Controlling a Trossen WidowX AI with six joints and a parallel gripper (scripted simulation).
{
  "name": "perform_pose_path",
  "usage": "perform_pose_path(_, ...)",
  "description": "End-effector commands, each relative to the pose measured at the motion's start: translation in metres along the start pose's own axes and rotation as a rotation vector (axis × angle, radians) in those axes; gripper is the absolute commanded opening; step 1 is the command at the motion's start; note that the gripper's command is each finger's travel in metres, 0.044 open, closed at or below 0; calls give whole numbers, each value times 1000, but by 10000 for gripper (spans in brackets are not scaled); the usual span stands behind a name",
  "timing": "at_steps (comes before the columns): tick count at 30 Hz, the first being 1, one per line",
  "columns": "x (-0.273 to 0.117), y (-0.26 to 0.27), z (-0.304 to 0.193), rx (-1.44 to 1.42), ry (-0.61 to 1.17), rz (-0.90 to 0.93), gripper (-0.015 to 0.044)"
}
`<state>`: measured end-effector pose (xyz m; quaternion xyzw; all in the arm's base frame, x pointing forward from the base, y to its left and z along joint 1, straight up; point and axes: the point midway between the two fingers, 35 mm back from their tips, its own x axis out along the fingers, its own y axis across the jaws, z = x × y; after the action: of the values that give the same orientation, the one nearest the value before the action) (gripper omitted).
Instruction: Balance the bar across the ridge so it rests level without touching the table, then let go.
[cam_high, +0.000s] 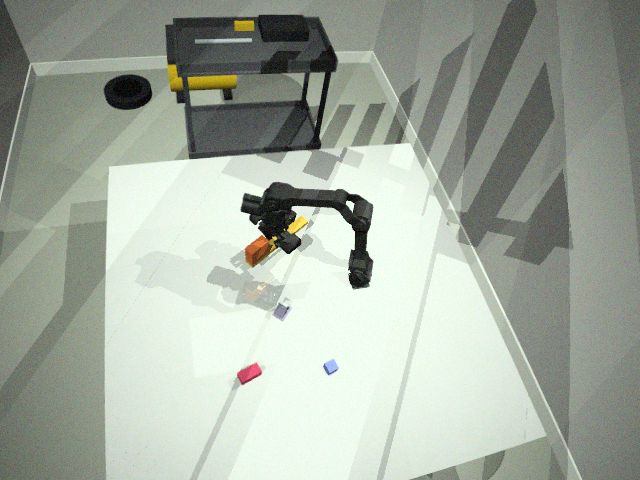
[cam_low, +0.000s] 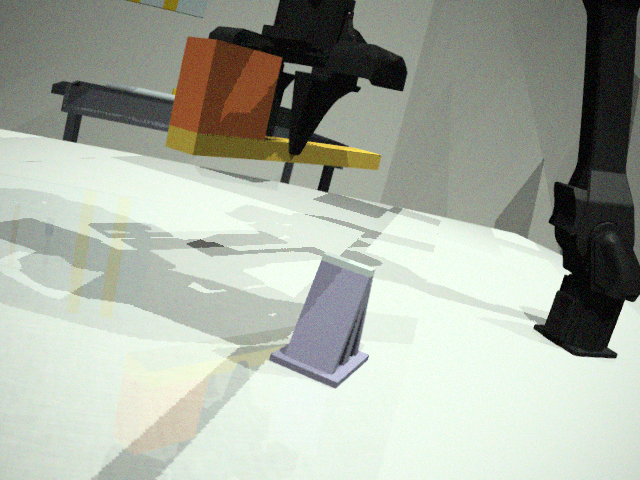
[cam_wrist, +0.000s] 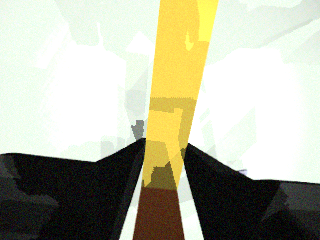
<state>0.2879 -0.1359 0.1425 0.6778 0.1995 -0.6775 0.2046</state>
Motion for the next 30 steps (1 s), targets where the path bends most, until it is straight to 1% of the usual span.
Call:
perform_pose_path(1,-18,0,-1,4,18,19,0)
perform_pose_path(9,-20,-4,-5,-2,18,19,0)
perform_pose_path(30,-22,-72,-54,-103,23,14,0)
